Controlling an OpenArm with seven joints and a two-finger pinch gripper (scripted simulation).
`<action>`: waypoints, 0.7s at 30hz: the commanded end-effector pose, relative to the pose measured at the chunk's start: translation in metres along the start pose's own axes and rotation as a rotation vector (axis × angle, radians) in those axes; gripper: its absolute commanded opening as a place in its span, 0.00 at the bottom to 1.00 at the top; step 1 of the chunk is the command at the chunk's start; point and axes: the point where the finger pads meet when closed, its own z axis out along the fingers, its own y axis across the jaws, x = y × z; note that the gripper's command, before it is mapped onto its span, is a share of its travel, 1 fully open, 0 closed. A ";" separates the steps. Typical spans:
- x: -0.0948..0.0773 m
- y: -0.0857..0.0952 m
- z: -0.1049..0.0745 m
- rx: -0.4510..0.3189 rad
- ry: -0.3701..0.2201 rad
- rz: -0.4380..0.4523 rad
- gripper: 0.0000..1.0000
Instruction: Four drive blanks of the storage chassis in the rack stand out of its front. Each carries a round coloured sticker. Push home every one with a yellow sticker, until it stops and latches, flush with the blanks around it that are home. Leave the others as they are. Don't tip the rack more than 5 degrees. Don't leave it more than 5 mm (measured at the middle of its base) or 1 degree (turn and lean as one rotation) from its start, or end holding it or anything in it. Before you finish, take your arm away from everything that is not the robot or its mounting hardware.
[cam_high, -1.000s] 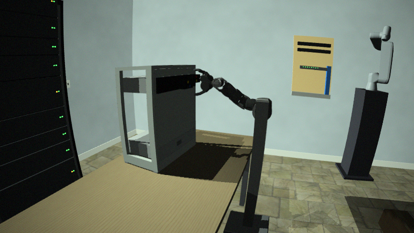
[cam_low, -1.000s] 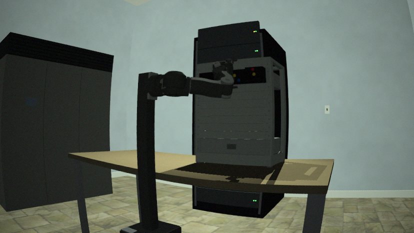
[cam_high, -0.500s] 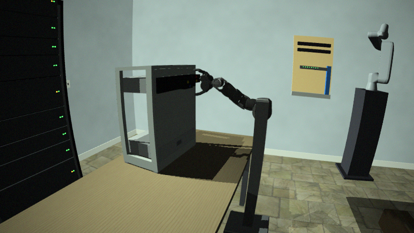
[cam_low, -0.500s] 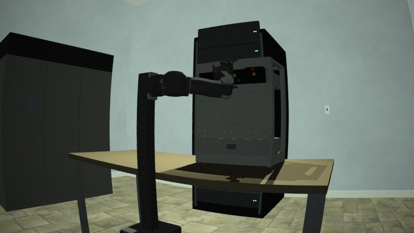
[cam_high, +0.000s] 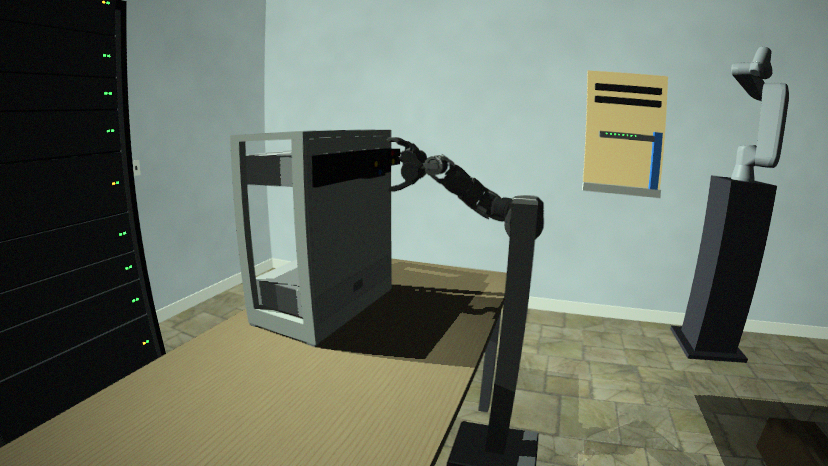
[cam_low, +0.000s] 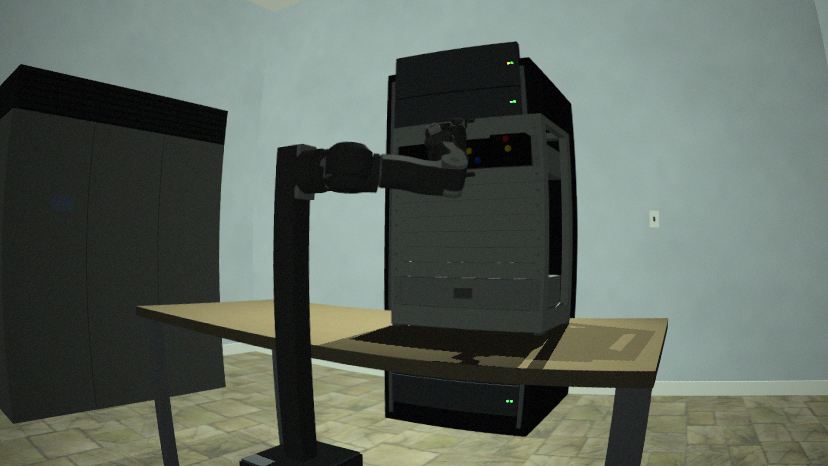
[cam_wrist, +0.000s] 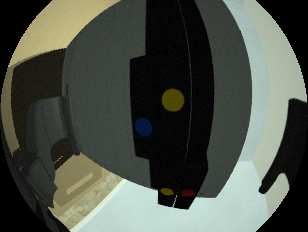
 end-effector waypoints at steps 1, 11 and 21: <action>0.000 0.003 -0.001 -0.012 0.002 -0.001 1.00; 0.000 0.003 -0.001 -0.012 0.002 -0.001 1.00; -0.029 0.012 0.000 -0.011 0.001 -0.001 1.00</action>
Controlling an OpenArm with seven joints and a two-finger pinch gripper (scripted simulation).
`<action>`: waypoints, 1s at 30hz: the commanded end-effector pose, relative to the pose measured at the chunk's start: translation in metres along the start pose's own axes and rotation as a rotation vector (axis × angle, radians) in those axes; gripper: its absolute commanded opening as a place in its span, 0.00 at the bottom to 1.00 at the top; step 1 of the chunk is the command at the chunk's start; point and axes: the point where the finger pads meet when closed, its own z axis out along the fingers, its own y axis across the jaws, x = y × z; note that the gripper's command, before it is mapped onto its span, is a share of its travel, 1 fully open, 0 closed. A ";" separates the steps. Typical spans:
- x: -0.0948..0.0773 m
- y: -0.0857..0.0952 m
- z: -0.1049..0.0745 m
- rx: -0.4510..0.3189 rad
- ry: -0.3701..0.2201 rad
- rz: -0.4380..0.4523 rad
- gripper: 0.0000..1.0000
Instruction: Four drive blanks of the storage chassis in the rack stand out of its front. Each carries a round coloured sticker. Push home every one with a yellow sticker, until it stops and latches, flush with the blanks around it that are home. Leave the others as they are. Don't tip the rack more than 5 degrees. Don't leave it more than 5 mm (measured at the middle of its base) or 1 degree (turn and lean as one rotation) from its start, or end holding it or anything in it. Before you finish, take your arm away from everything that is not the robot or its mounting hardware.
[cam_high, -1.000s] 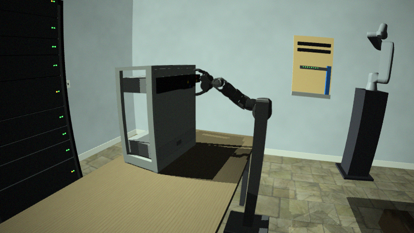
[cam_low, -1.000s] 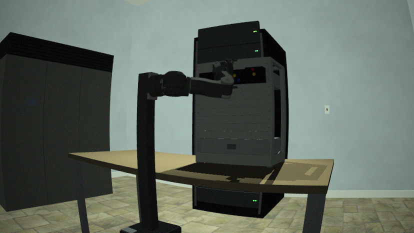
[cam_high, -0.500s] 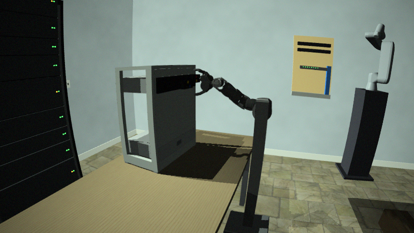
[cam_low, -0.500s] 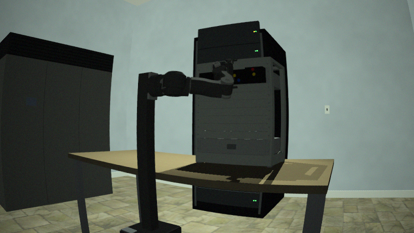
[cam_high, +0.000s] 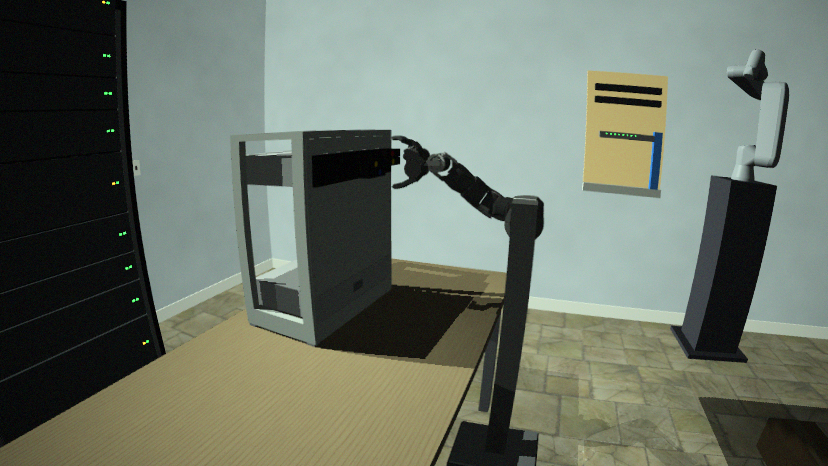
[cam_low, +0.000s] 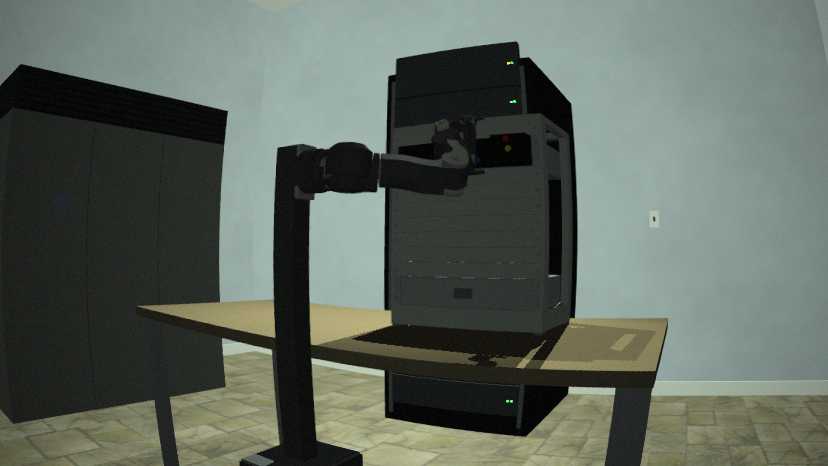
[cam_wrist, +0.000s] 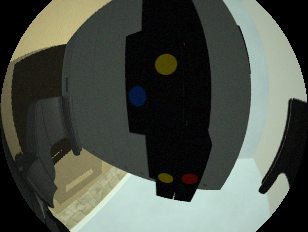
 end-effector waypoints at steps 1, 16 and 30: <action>-0.008 0.010 -0.001 -0.019 0.023 -0.006 1.00; -0.073 0.031 0.000 -0.020 0.025 -0.009 1.00; -0.073 0.030 0.000 -0.020 0.025 -0.008 1.00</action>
